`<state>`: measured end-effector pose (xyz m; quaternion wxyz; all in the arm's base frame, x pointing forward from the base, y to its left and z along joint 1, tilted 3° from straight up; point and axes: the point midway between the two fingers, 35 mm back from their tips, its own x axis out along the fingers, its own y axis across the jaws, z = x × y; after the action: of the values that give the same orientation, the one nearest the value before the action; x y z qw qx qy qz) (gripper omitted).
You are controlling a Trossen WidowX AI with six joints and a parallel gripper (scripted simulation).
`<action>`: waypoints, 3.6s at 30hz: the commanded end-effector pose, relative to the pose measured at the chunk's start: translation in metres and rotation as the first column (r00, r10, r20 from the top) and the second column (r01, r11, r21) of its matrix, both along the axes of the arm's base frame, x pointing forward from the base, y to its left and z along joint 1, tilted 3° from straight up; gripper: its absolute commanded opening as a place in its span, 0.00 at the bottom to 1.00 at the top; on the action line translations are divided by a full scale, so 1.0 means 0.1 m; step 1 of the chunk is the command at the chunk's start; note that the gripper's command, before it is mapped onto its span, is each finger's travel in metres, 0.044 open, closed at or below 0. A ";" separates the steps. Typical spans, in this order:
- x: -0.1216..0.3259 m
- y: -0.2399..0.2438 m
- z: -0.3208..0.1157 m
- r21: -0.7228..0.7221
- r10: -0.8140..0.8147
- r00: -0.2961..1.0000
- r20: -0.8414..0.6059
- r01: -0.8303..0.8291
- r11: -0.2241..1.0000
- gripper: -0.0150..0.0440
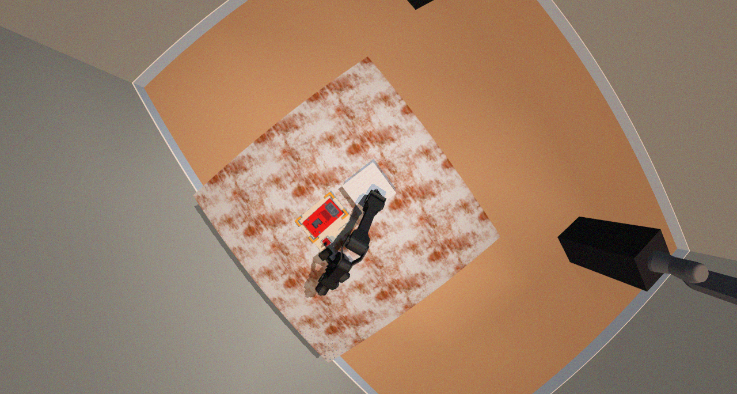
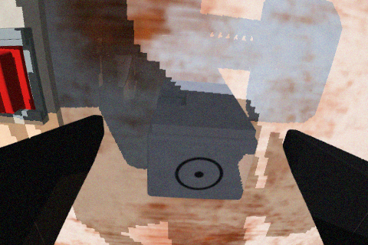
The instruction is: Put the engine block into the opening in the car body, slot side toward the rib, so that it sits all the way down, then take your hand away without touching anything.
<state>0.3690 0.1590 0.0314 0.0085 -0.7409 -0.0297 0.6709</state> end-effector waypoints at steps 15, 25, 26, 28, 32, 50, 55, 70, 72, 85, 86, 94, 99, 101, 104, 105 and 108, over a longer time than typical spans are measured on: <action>-0.03 -0.01 -0.08 -0.007 0.003 1.000 -0.017 -0.003 1.000 0.48; -0.02 -0.01 0.03 -0.007 0.003 1.000 -0.017 -0.003 1.000 0.25; -0.02 -0.01 0.06 -0.007 0.003 1.000 -0.017 -0.003 1.000 0.25; -0.01 -0.01 0.12 -0.007 0.003 1.000 -0.017 -0.003 1.000 0.25; -0.01 -0.01 0.25 -0.007 0.003 1.000 -0.017 -0.003 1.000 0.25; -0.04 -0.03 0.82 -0.007 0.003 1.000 -0.016 -0.003 1.000 0.25; -0.07 -0.04 0.97 -0.007 0.003 1.000 -0.016 -0.003 1.000 0.25; -0.12 -0.07 1.09 -0.007 0.003 1.000 -0.017 -0.003 1.000 0.25; -0.12 -0.06 1.01 -0.007 0.003 1.000 -0.017 -0.003 1.000 0.25; -0.14 -0.06 1.04 -0.005 0.000 0.997 0.074 0.001 1.000 0.25; -0.15 -0.06 1.03 -0.005 -0.001 0.995 0.096 0.002 1.000 0.25; -0.21 -0.05 0.99 0.001 -0.008 0.939 0.344 0.009 1.000 0.25; -0.25 -0.04 0.95 0.008 -0.015 0.867 0.498 0.013 1.000 0.25; -0.27 -0.04 0.93 0.013 -0.021 0.831 0.555 0.016 1.000 0.25; -0.32 -0.06 0.92 0.025 -0.033 0.775 0.631 0.023 0.999 0.25; -0.33 -0.06 0.92 0.027 -0.036 0.765 0.644 0.024 0.999 0.25; -0.32 -0.05 0.90 0.028 -0.037 0.761 0.648 0.024 0.999 0.25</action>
<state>0.3373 0.1550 0.1222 0.0109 -0.9216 -0.0282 0.3869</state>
